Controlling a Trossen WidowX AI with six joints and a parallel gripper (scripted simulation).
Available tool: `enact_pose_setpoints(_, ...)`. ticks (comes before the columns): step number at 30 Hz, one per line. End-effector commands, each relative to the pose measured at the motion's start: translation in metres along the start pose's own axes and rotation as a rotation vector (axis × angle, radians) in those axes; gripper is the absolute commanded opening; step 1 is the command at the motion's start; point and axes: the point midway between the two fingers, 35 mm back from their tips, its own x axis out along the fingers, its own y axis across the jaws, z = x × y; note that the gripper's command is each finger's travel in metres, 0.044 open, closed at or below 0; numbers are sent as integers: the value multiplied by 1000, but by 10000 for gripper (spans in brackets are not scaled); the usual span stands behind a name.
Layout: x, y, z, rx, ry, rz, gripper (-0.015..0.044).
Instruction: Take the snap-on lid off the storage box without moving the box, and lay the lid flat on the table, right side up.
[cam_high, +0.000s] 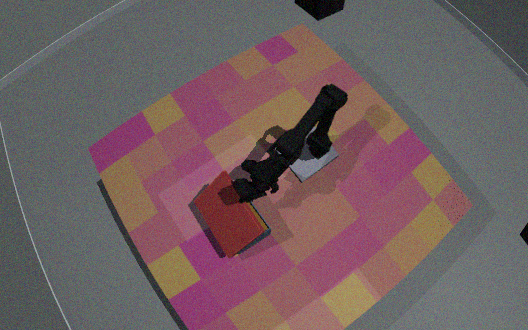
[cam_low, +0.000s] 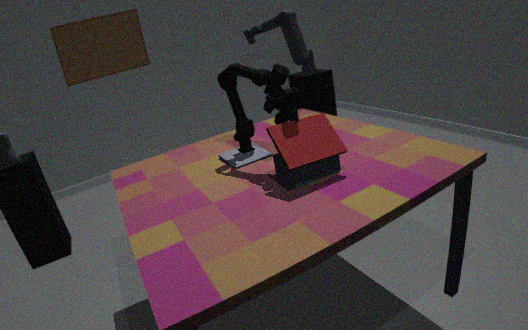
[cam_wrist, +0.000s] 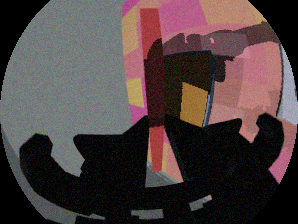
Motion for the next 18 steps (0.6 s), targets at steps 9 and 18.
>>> enact_pose_setpoints(9, -11, 16, -1, -2, 4, 12, 0)
enact_pose_setpoints(18, -19, 25, -1, -2, 4, 12, 0)
